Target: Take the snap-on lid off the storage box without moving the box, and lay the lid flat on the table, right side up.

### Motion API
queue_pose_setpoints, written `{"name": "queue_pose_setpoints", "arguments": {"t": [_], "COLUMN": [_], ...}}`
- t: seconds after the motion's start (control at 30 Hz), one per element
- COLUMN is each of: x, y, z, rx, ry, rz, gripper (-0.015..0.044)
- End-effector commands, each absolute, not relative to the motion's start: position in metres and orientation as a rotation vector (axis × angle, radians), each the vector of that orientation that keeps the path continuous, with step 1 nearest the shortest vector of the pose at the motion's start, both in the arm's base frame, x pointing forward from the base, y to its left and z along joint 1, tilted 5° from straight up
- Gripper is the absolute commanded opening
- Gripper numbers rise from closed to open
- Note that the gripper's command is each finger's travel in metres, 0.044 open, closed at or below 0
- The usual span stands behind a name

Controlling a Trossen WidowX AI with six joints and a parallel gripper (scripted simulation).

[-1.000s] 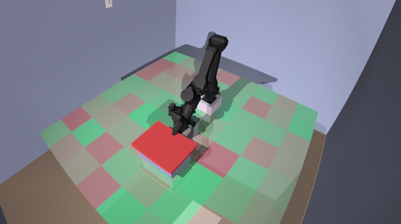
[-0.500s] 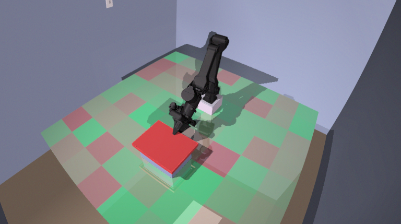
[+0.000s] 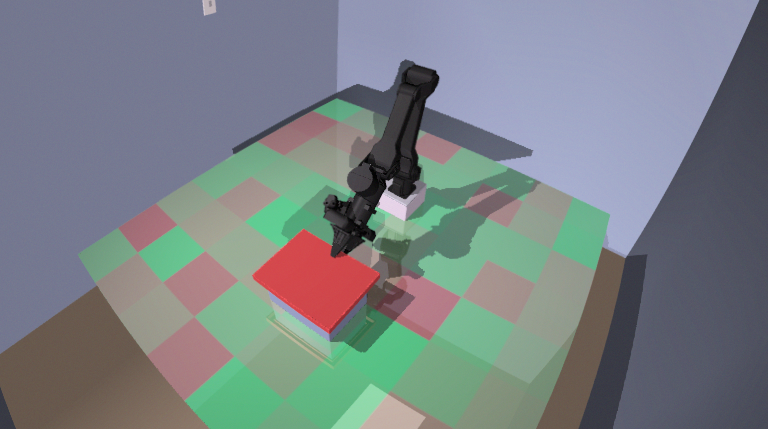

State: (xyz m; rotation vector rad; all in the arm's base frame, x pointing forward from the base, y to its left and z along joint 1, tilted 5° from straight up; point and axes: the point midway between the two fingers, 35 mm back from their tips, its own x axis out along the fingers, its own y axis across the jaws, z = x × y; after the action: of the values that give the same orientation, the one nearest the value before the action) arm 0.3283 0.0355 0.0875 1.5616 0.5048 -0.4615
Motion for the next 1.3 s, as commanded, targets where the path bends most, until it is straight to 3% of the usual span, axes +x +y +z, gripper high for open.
{"name": "queue_pose_setpoints", "arguments": {"t": [0.0,1.27], "x": [0.3279,0.3297], "y": [0.0353,0.0352], "z": [0.0899,0.0921], "rx": [1.562,1.563], "ry": [0.503,0.501], "rz": [-0.458,-0.458], "gripper": [0.0000,0.0000]}}
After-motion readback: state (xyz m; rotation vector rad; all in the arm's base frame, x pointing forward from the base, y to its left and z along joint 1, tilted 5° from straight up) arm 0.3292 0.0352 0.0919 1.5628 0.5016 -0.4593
